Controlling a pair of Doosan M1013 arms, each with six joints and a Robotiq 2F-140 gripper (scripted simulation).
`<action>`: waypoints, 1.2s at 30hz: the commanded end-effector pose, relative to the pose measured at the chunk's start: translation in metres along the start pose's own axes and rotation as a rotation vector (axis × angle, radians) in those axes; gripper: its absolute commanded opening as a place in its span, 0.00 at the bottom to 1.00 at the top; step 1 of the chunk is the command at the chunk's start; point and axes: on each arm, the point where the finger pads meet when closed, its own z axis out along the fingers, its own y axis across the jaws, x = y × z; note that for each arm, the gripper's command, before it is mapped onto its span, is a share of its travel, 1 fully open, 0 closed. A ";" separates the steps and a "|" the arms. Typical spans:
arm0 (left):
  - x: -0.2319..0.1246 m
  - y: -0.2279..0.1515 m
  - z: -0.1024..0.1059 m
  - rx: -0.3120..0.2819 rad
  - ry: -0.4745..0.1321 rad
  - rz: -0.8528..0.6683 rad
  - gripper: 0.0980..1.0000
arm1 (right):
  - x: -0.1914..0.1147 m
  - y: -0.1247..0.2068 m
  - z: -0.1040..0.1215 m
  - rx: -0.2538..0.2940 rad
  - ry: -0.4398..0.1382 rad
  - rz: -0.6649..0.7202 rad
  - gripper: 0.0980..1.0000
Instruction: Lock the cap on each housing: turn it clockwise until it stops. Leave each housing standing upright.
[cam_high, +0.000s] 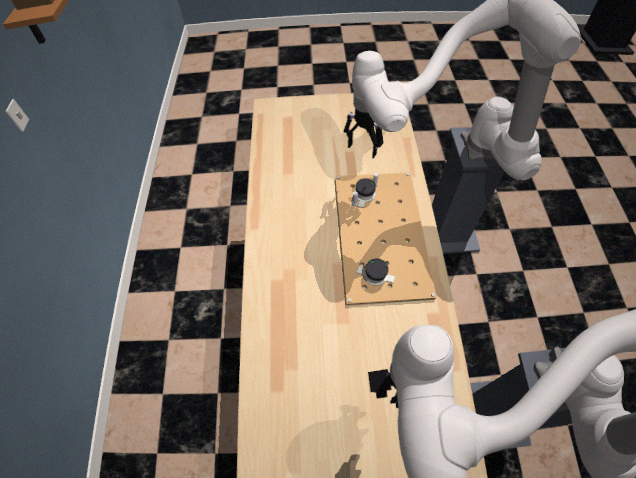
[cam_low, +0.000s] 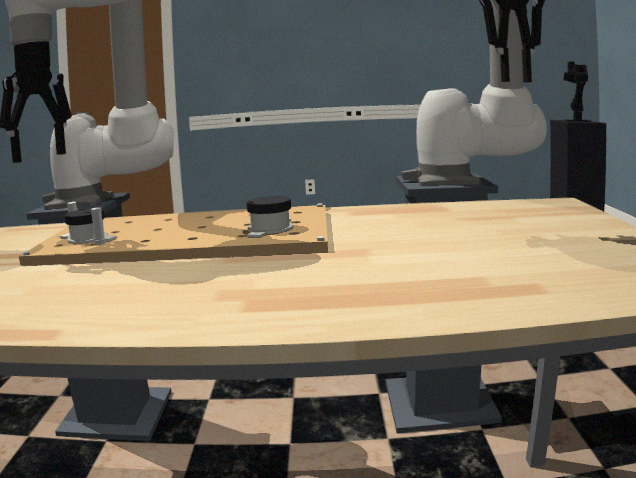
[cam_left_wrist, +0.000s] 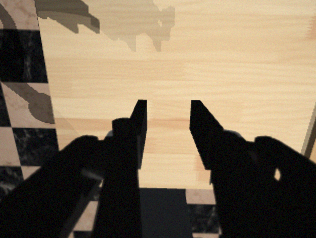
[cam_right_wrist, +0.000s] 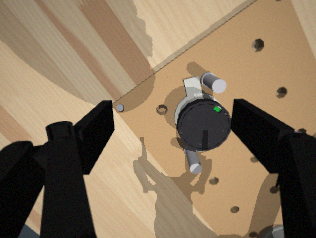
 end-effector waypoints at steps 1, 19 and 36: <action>0.000 0.000 -0.001 0.000 0.001 0.000 0.26 | 0.003 -0.003 -0.003 -0.003 -0.003 -0.051 0.70; 0.000 0.000 -0.001 0.000 0.001 0.000 0.26 | 0.024 -0.023 -0.018 -0.001 -0.004 -0.374 0.70; 0.000 0.000 -0.001 0.000 0.001 -0.001 0.26 | 0.046 -0.044 -0.034 0.000 -0.004 -0.698 0.70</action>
